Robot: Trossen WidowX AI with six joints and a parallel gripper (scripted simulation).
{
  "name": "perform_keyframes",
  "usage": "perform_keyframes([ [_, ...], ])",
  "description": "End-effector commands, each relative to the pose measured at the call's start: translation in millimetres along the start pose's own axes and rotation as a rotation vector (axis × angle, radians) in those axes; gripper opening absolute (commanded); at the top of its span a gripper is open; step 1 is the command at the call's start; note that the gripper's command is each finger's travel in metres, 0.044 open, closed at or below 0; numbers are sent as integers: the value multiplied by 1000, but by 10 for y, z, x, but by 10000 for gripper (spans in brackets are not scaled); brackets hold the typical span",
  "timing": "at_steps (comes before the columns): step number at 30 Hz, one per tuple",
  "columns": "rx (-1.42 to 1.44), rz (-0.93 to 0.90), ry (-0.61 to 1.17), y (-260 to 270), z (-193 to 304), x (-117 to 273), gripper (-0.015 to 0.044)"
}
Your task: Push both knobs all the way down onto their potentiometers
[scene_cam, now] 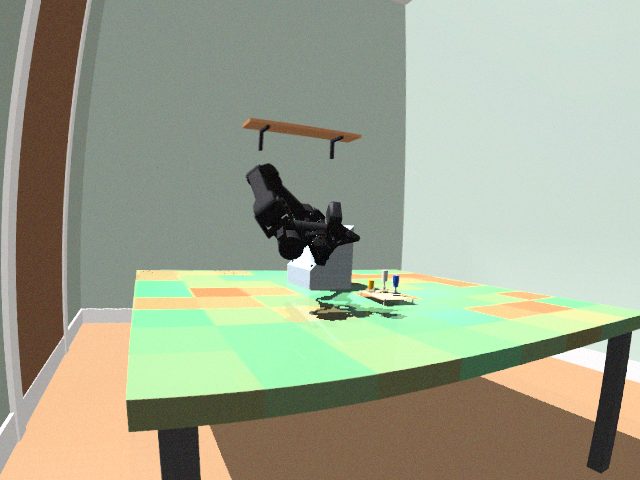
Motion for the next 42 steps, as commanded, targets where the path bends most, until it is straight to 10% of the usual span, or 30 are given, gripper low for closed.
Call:
perform_keyframes([
  [1,-94,102,-17,-10,38,-225,0],
  [42,-645,641,-979,-388,978,-2051,0],
])
Point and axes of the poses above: the point midway between the two fingers, 35 mm back from their tips, its own x axis back along the fingers, its own y axis across the jaws, z = x × y, the point moved 9 cm from there along x, back along the fingers, and after that the axes turned 9 degrees about -x, right-handed, at the moved point
